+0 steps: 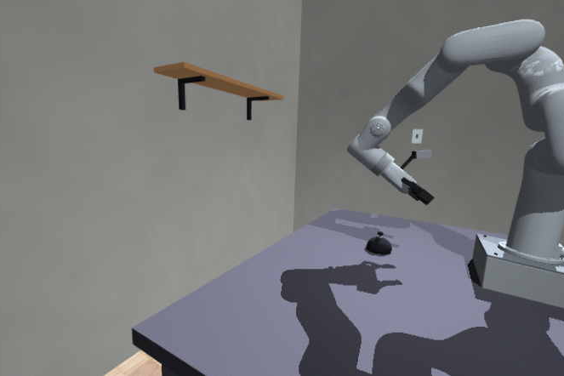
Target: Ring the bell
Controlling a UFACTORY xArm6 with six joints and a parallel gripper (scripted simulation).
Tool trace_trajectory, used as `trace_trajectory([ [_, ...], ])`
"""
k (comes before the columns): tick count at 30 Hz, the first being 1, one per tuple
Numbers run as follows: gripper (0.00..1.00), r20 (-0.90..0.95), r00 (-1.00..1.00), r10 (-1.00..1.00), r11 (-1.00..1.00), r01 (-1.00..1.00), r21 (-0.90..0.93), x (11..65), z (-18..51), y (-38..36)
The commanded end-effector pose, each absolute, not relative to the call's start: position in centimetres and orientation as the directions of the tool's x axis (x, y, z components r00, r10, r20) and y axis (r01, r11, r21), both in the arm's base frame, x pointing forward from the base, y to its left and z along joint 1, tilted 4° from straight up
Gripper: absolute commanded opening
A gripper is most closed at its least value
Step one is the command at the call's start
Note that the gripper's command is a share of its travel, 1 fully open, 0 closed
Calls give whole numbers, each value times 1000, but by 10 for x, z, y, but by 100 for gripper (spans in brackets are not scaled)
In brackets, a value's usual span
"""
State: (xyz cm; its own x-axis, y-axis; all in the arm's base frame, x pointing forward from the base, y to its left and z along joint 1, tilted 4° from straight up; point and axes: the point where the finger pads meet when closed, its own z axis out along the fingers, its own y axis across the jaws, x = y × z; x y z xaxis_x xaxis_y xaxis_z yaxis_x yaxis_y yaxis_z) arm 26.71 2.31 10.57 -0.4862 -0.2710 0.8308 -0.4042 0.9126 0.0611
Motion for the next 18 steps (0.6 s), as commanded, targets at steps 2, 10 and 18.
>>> trace_trajectory([
  [2, 100, 722, -650, -237, 937, -349, -7, 283, 81, 26],
  [10, 100, 605, -774, -185, 961, -271, -52, 301, 64, 30],
  [18, 100, 431, -897, -97, 986, -146, -84, 326, 51, 34],
])
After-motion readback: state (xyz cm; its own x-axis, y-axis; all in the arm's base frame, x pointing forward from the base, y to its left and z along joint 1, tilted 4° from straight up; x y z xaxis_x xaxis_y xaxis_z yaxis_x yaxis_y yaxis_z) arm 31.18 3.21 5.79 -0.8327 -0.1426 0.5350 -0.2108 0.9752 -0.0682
